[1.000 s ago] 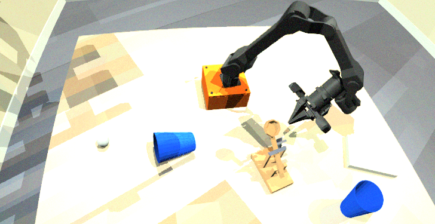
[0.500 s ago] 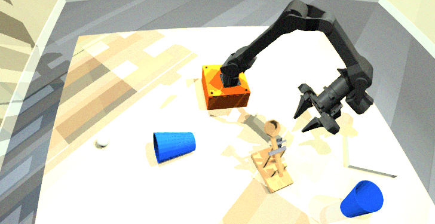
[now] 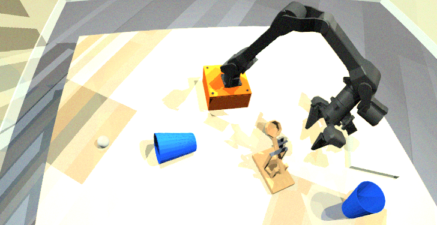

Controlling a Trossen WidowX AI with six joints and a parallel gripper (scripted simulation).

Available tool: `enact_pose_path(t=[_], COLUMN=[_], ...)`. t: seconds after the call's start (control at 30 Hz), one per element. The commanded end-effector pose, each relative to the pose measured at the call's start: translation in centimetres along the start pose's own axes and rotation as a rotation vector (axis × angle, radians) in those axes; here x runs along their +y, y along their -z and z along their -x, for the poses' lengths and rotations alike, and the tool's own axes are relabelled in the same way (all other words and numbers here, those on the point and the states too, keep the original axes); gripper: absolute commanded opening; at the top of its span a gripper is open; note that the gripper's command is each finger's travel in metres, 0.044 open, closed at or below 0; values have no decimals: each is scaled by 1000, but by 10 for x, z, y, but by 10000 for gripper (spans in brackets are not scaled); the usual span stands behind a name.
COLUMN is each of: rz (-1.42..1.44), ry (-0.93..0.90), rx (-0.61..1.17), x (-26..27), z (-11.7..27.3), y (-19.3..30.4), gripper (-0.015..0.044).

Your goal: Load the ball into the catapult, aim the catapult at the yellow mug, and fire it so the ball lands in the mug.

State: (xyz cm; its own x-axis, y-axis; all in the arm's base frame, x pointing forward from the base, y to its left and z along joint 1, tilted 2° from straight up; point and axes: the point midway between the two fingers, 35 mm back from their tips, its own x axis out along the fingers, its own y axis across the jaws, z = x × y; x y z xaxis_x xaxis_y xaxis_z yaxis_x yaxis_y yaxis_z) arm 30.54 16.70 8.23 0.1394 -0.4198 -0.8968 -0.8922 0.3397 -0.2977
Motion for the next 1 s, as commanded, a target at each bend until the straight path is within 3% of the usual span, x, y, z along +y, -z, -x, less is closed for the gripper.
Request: enact_pose_path(t=[0.0, 0.97], rz=[-112, -904], ry=[-20, -87], rx=[-69, -635], x=[-17, -192], z=[3, 53], y=[-5, -19], gripper=[440, 440])
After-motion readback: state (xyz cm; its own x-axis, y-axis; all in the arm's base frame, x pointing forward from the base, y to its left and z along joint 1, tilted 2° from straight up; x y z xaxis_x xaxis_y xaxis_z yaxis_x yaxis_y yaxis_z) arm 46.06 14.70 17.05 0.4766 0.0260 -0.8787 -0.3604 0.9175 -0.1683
